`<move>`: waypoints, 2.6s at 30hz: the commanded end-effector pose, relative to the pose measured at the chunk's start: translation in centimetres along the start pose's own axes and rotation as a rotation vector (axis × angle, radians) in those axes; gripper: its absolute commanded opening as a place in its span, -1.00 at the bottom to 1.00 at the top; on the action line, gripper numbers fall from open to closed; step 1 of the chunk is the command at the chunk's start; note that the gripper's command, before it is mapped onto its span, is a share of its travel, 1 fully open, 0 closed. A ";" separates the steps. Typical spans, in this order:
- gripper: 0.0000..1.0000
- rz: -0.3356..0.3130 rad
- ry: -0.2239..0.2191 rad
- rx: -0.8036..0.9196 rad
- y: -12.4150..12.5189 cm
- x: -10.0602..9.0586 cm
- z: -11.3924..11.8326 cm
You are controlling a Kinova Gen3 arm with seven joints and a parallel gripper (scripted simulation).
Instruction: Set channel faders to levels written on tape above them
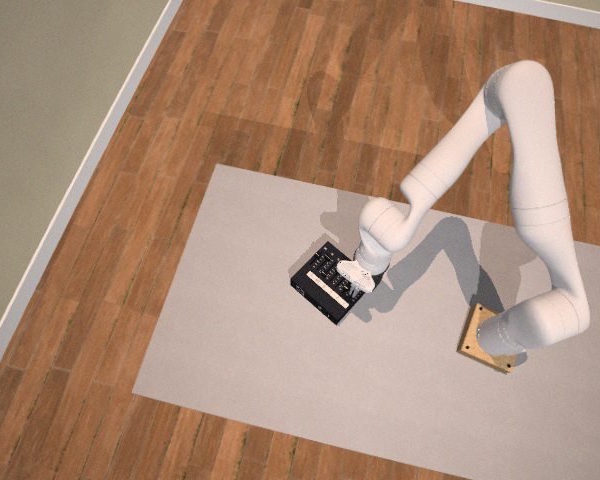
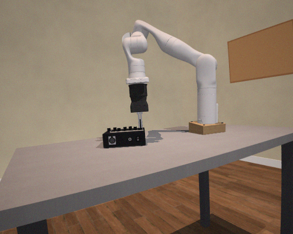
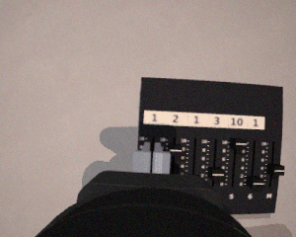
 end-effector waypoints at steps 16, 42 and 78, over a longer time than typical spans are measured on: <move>-1.00 0.000 -0.001 0.003 -0.9 -0.1 0.3; -1.00 0.000 -0.001 0.003 -1.0 -0.1 0.3; -1.00 0.000 -0.001 0.003 -1.1 -0.1 0.4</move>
Point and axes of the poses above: the point where the finger pads meet when closed, its own x axis out along the fingers, its own z axis across the jaws, y = z × x, the point moved 5 cm from there along -x, back along the fingers, and after that the axes turned 15 degrees about x, right-handed, at the moved point
